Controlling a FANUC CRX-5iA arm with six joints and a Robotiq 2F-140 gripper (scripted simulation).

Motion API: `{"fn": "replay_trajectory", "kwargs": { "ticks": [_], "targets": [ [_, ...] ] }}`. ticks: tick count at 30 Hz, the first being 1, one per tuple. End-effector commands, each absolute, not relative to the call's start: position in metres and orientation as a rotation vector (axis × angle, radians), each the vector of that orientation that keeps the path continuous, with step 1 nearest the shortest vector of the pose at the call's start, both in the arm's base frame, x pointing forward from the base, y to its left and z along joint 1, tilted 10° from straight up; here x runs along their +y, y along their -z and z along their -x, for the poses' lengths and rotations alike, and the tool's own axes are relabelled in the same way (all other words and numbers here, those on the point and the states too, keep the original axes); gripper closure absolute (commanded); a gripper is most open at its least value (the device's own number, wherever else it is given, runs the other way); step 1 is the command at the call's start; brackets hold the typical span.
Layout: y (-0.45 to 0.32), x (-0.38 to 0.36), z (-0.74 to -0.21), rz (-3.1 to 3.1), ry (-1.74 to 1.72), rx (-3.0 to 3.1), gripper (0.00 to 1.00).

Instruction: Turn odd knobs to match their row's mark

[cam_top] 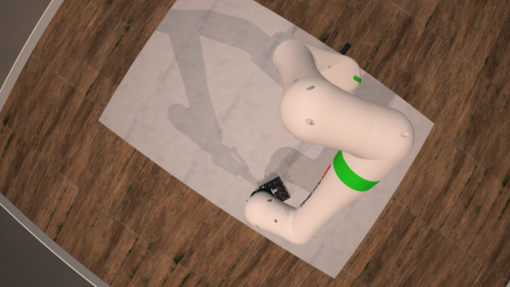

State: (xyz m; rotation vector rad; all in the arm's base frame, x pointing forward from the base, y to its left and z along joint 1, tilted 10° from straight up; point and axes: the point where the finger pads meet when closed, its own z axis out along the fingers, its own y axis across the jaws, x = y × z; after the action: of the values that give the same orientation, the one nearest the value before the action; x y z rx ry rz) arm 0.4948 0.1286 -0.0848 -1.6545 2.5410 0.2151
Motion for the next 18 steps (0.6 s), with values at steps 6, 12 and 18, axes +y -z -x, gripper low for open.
{"fn": "replay_trajectory", "kwargs": {
  "ticks": [6, 12, 18],
  "targets": [
    [0.0847, 0.1285, -0.4950, 1.654, -0.215, 2.541, 0.95],
    [0.0847, 0.1285, -0.4950, 1.656, -0.215, 2.540, 0.95],
    [0.0847, 0.1285, -0.4950, 1.663, -0.214, 2.535, 0.95]
  ]
}}
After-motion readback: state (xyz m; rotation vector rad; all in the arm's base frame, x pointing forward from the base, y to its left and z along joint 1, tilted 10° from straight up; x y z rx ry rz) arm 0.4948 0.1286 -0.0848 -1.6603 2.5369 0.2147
